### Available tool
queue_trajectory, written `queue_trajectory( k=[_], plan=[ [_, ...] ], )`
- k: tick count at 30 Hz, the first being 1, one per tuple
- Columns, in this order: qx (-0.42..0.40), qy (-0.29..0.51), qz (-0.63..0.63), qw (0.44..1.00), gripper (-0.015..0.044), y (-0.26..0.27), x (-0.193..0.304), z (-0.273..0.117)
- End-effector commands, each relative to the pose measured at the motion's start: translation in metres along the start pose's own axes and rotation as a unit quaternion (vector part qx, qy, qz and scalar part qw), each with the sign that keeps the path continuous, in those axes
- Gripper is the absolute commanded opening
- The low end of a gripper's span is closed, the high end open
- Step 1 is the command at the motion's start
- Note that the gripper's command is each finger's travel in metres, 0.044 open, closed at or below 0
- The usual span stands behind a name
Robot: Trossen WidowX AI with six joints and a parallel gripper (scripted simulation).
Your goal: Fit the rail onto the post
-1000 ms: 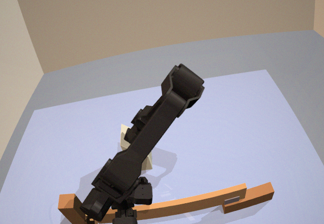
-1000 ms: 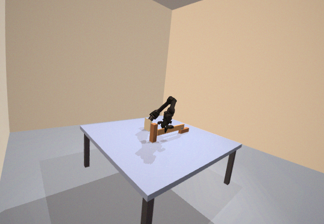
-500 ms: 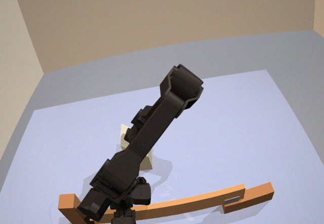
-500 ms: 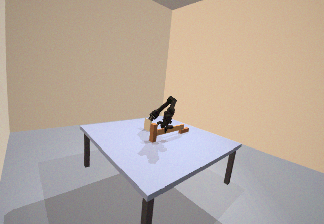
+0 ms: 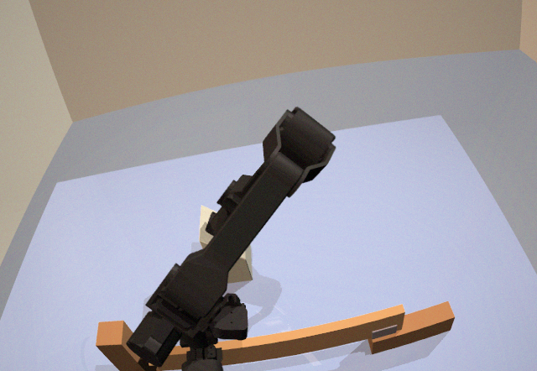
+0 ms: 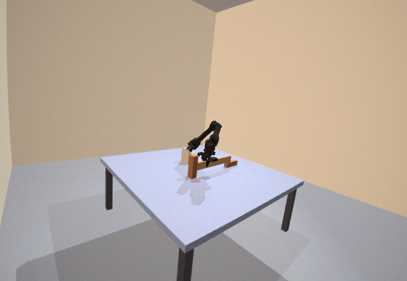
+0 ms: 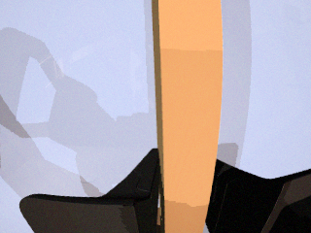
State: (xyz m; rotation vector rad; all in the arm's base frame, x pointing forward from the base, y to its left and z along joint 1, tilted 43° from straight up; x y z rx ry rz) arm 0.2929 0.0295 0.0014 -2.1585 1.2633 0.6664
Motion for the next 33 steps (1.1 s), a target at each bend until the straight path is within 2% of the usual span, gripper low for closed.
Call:
queue_trajectory(
  k=[1,33],
  plan=[
    [0.004,0.003,-0.001,1.000,0.0000,-0.0007,0.0034,-0.0030],
    [0.004,0.004,-0.001,1.000,0.0000,0.0012,0.0109,-0.0032]
  ],
)
Point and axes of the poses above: the point midway between the two fingers, 35 mm back from their tips, its own z axis out along the fingers, its own y axis across the jaws, x = y × z, the point moved 3 cm from there along -z, back along the fingers, and after that the axes turned 14 degrees about -z, right-handed, at the moved point
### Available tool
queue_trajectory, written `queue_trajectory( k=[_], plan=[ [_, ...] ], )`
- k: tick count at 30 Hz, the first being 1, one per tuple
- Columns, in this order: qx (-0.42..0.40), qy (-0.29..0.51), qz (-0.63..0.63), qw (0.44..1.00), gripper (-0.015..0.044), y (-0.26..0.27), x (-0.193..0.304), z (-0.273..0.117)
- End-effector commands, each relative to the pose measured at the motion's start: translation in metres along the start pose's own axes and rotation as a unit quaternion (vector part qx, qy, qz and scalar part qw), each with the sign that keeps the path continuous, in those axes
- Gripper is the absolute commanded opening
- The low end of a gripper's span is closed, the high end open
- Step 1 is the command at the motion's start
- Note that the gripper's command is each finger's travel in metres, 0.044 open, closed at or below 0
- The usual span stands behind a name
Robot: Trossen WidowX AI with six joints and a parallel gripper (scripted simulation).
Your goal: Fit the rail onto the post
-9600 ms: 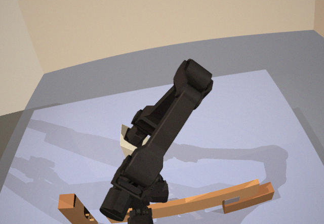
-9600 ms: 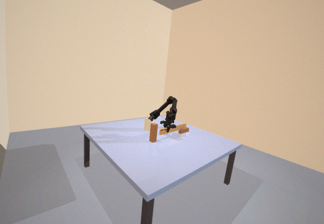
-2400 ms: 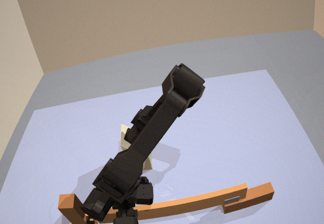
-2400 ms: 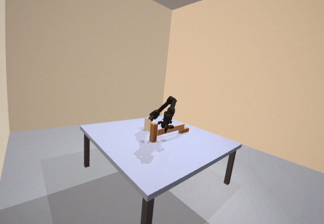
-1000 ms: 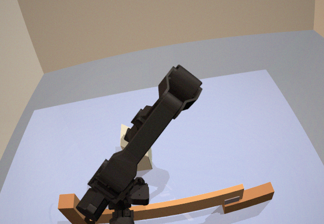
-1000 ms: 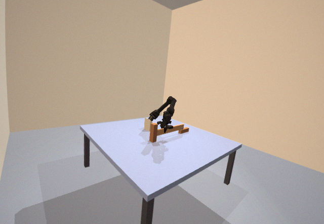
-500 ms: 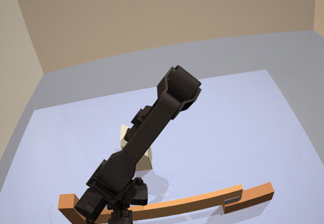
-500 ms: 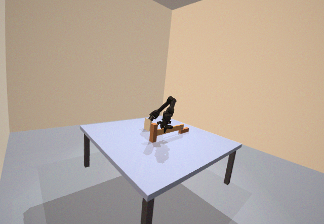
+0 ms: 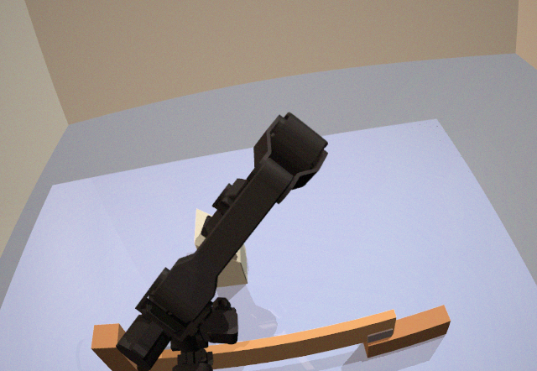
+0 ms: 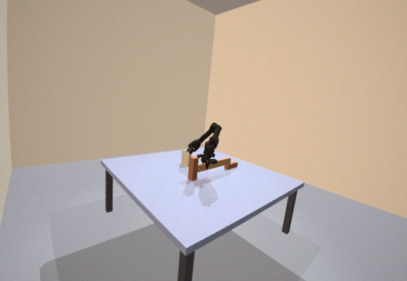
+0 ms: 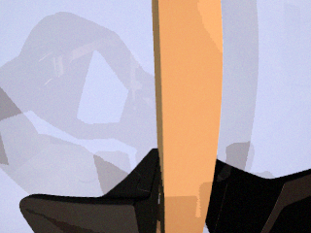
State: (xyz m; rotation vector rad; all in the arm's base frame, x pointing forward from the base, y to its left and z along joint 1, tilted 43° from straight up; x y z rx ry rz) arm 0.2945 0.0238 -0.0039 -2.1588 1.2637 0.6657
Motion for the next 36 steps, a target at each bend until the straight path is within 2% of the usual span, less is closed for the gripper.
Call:
queue_trajectory(
  k=[1,35,36],
  plan=[
    [0.004,0.003,-0.001,1.000,0.0000,-0.0007,0.0034,-0.0031],
    [0.004,0.004,-0.001,1.000,0.0000,0.0015,0.0117,-0.0033],
    [0.000,0.001,0.000,1.000,0.0026,0.0021,0.0086,-0.0001]
  ],
)
Point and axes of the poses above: the point midway between the two fingers, 35 mm back from their tips, its own z axis out along the fingers, its own y axis across the jaws, x = y × z, the point moved 3 cm from there along -z, back along the fingers, and after that the axes turned 14 degrees about -z, right-handed, at the moved point
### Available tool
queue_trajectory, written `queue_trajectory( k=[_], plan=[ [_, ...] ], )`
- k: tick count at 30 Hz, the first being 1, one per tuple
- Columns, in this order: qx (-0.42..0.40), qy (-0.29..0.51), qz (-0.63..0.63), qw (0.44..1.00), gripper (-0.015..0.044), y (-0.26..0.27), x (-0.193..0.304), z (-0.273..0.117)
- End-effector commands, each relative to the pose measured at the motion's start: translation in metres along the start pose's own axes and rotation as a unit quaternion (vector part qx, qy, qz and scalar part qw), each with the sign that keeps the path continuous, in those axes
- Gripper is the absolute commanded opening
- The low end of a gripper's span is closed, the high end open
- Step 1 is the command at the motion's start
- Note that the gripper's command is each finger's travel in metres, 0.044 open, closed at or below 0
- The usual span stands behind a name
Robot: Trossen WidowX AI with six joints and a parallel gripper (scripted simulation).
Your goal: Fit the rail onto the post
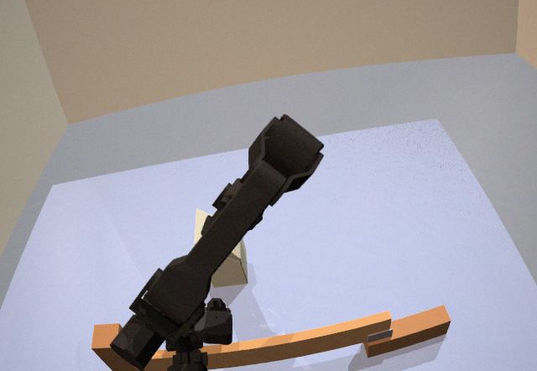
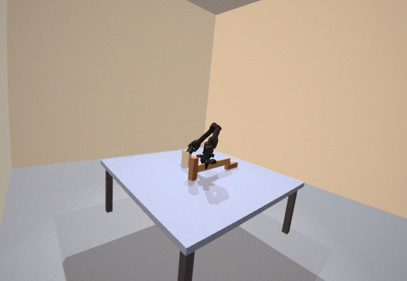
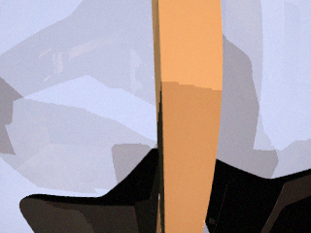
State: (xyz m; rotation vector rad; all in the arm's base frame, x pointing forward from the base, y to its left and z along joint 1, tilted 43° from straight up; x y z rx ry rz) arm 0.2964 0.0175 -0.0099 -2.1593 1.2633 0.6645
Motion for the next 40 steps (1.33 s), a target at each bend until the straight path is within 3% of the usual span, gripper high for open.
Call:
queue_trajectory(
  k=[1,16,23,28,40],
  plan=[
    [0.000,0.000,0.000,1.000,0.0053,0.000,0.000,0.000],
    [0.000,0.000,0.000,1.000,0.0440,0.000,0.000,0.000],
    [0.000,0.000,0.000,1.000,0.0440,-0.001,-0.002,-0.002],
    [0.004,0.003,0.000,1.000,0.0440,-0.007,-0.030,-0.030],
    [0.004,0.003,0.000,1.000,0.0440,-0.007,-0.030,-0.030]
  ],
)
Point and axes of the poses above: the point midway between the two fingers, 35 mm back from their tips, its own z axis out along the fingers, its own y axis across the jaws, x = y × z, the point moved 3 cm from there along -z, back along the fingers, and after that the axes turned 14 degrees about -z, right-handed, at the moved point
